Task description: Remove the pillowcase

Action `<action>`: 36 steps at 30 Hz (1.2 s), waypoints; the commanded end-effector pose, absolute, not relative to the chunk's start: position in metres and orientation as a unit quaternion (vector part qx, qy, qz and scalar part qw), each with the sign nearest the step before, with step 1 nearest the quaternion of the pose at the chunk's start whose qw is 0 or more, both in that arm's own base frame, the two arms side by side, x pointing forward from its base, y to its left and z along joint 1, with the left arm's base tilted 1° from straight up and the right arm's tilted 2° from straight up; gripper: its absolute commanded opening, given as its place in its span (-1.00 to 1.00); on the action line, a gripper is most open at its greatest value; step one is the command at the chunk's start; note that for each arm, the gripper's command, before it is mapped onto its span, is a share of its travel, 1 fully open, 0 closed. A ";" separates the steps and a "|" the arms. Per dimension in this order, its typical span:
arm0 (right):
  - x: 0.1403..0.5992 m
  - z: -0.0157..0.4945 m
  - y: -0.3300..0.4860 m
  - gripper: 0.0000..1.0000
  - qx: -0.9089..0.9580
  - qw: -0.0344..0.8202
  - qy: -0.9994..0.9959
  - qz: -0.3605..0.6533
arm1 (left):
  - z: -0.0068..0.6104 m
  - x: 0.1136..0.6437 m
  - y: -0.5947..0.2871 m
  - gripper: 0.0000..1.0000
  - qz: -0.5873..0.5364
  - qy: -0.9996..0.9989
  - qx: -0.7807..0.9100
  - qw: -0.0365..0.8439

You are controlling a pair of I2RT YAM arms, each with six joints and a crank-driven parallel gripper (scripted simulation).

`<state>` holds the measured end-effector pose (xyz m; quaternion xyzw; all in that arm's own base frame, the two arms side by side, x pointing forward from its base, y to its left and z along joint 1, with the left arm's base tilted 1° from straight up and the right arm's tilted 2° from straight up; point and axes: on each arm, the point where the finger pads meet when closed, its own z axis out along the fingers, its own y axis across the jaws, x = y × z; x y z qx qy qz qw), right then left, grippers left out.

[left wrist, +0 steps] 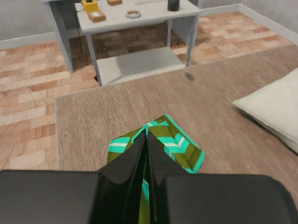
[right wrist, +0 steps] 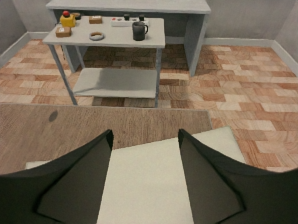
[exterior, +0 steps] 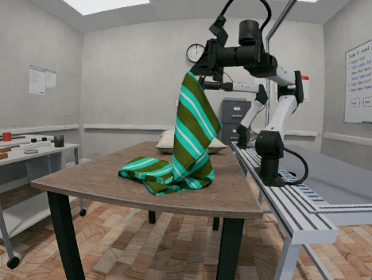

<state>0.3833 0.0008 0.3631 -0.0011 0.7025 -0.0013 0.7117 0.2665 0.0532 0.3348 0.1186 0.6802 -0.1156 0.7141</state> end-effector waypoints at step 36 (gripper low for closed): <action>0.384 0.378 -0.001 0.26 -0.001 0.726 0.688 -0.008 | 0.269 0.233 0.052 -0.98 -0.112 0.689 0.116 0.706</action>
